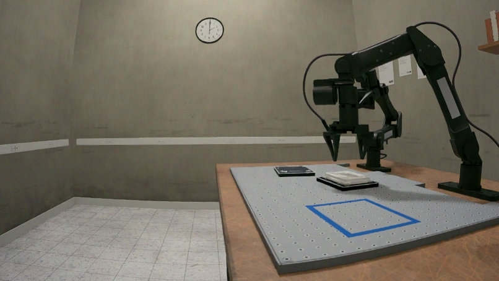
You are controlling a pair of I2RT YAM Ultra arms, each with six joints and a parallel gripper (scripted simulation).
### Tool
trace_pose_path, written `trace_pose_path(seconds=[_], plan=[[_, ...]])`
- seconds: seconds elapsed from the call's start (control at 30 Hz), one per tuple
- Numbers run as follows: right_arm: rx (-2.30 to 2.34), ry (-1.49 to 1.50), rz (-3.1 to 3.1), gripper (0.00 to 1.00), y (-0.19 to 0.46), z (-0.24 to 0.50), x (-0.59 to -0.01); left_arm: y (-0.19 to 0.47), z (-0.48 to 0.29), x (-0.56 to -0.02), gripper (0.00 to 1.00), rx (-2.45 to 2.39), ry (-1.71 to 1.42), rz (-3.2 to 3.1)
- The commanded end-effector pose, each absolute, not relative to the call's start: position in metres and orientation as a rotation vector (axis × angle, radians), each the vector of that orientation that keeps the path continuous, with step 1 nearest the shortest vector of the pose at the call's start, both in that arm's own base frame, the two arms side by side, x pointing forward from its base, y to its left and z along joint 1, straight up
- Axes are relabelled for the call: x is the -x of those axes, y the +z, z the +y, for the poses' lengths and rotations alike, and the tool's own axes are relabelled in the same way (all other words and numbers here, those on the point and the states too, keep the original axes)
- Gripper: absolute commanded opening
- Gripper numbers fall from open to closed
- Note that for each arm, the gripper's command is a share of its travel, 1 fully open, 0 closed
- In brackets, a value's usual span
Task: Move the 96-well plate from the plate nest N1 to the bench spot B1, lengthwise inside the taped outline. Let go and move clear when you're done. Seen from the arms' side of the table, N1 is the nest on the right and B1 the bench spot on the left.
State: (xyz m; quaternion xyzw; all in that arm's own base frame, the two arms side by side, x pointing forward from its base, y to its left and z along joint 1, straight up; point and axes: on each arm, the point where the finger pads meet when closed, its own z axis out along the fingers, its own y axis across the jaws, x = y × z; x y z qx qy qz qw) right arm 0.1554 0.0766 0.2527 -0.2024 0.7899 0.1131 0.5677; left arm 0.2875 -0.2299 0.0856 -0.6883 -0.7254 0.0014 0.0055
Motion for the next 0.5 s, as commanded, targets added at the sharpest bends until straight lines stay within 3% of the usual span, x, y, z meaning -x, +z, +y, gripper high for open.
trace_pose_path(seconds=[0.0, 0.47], plan=[[0.490, 0.264, 1.855, 1.00, 0.2493, 0.0764, -0.1525, 0.0943, -0.2353, -0.2913, 1.00, 2.184, -0.001, -2.283], [0.490, 0.264, 1.855, 1.00, 0.2493, 0.0764, -0.1525, 0.0882, -0.2395, -0.2932, 1.00, 2.201, -0.009, -2.269]])
